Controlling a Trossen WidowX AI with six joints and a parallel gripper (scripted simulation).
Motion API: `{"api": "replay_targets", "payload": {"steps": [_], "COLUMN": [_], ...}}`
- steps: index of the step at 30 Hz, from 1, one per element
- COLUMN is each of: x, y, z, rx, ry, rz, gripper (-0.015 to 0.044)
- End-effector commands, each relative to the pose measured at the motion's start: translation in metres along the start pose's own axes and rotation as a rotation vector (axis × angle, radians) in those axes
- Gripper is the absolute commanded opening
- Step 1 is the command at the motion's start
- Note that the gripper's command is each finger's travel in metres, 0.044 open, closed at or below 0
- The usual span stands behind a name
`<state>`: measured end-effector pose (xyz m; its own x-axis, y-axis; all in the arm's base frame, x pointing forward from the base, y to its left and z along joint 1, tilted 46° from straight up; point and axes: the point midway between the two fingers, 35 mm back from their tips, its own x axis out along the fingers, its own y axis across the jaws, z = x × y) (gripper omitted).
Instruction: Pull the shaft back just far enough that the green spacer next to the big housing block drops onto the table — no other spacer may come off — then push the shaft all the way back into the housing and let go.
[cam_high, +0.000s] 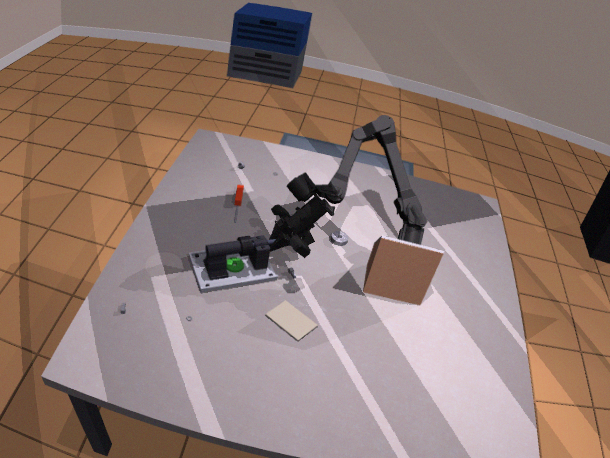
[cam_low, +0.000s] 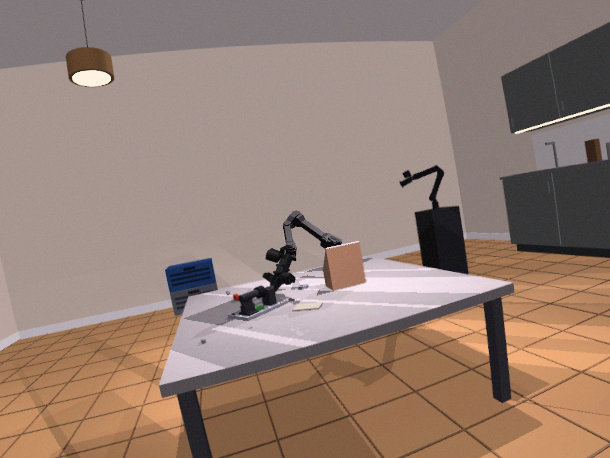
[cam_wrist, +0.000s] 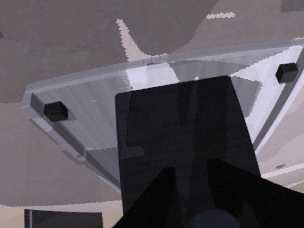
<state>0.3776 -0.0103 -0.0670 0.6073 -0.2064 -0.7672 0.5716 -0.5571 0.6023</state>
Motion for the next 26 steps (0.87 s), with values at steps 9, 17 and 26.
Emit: {"api": "replay_targets", "payload": {"steps": [9,17,26], "x": [0.0024,0.0008,-0.0009], "y": [0.0009,-0.0002,0.0], "z": [-0.0042,-0.0003,-0.0005], "rx": [0.003,0.0,0.0], "ry": [0.004,-0.005,-0.005], "rz": [0.002,0.0,0.0], "gripper": [0.0,0.0105,0.0341]}}
